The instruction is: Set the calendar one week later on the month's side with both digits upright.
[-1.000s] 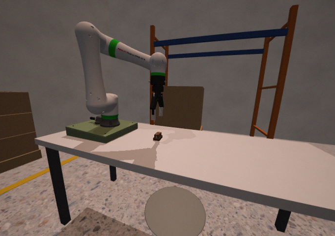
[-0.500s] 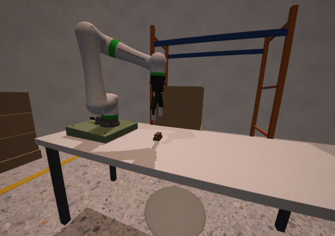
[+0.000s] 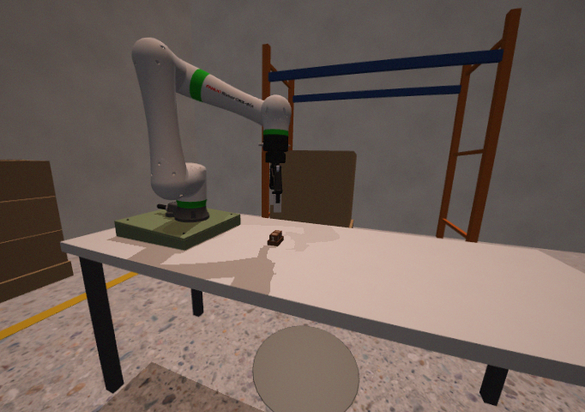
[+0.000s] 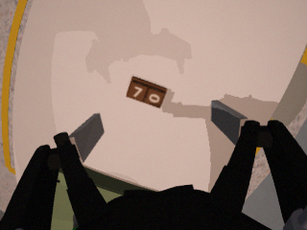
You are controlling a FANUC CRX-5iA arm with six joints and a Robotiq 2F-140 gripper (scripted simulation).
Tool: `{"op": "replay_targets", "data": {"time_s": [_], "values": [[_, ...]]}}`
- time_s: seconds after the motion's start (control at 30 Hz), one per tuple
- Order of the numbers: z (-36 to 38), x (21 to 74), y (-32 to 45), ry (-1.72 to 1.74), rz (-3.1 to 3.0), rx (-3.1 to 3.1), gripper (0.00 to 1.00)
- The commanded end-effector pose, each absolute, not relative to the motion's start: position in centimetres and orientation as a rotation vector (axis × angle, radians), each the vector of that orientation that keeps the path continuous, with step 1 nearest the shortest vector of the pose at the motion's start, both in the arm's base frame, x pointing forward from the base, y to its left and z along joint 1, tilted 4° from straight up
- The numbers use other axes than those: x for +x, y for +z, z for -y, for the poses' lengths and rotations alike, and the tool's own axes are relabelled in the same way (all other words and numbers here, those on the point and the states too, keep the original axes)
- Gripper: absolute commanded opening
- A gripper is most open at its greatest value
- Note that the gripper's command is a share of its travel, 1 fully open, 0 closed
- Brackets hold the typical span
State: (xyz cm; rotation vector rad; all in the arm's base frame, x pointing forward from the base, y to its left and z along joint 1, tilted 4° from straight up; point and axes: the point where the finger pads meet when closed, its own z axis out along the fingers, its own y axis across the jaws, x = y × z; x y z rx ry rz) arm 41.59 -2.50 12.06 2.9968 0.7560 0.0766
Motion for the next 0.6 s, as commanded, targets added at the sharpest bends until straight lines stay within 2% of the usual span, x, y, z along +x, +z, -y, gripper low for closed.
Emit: {"op": "replay_targets", "data": {"time_s": [0.0,0.57], "values": [[2.5,41.6,11.7,0.071,-1.016,2.927,1.00],[2.4,41.7,10.7,0.050,-1.734,2.555,1.00]]}}
